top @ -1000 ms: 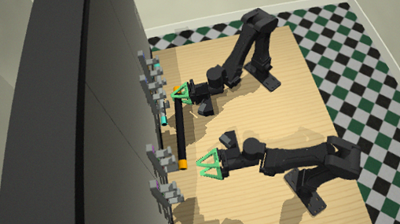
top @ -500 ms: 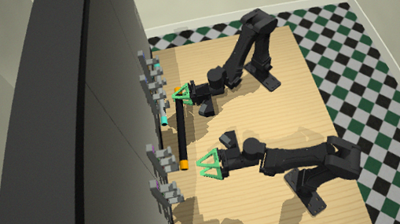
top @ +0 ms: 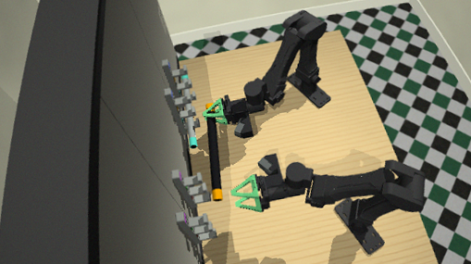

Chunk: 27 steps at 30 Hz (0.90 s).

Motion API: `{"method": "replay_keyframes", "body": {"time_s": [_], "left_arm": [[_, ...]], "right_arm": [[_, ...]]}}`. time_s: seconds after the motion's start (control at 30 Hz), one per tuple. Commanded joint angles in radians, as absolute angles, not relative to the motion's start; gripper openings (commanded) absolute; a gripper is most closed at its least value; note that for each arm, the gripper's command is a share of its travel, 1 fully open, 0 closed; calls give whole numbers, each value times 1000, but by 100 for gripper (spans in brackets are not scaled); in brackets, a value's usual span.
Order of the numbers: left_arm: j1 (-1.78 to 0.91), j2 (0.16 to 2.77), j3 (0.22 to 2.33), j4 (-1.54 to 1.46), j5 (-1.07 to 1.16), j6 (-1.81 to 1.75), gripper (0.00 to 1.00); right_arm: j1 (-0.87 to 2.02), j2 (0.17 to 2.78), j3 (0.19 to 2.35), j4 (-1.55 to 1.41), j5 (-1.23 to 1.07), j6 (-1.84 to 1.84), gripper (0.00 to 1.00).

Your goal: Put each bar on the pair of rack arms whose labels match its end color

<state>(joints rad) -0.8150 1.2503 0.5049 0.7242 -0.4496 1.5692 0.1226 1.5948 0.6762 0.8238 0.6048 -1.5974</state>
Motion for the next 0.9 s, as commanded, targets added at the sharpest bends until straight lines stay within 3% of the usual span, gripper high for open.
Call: {"method": "replay_keyframes", "body": {"time_s": [0.0,0.87], "left_arm": [[-807,1223,497,723,-445,1568,100],[-807,1223,497,723,-445,1568,100]], "right_arm": [[117,1573,685,886,597,-1568,0],[110,1546,700,847,591,-1570,0]]}}
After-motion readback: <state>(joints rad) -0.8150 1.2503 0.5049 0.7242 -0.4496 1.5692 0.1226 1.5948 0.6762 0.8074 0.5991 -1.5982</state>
